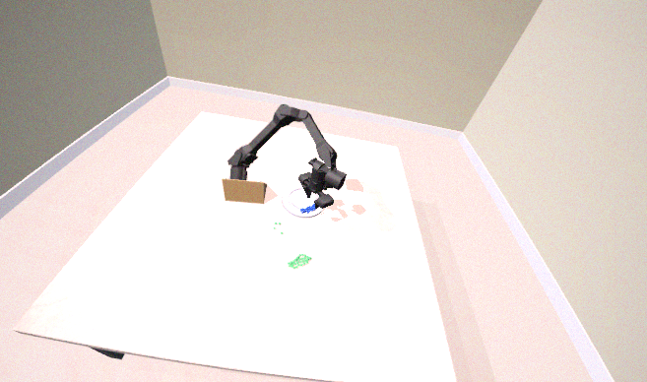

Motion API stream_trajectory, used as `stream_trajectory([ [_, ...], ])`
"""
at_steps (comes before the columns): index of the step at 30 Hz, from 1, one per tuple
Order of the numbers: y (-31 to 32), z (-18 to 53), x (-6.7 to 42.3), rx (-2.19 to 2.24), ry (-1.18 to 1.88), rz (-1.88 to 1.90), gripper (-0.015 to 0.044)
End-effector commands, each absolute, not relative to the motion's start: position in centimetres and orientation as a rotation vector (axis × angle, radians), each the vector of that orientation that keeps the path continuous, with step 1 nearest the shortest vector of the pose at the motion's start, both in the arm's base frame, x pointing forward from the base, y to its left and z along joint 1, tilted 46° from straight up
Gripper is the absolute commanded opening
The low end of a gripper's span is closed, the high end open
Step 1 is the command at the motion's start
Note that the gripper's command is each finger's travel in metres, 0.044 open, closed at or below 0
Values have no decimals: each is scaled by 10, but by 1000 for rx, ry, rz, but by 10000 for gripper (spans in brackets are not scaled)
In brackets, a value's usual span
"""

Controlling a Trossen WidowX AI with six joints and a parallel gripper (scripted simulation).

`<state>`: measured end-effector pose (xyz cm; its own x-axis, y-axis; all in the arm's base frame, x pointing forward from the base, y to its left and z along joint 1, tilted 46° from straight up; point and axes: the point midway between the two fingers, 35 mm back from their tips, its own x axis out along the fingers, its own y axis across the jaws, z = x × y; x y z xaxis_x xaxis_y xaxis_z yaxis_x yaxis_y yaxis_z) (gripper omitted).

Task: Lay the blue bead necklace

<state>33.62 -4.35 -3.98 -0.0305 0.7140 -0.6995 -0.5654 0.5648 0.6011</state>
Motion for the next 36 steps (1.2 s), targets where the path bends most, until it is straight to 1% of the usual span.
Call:
stream_trajectory([
  [1, -40, -45, 336, 137, 1222, 1037, 310],
  [29, -16, -67, 335, 138, 1222, 1038, 310],
  [36, -18, -66, 335, 132, 1223, 1040, 126],
])
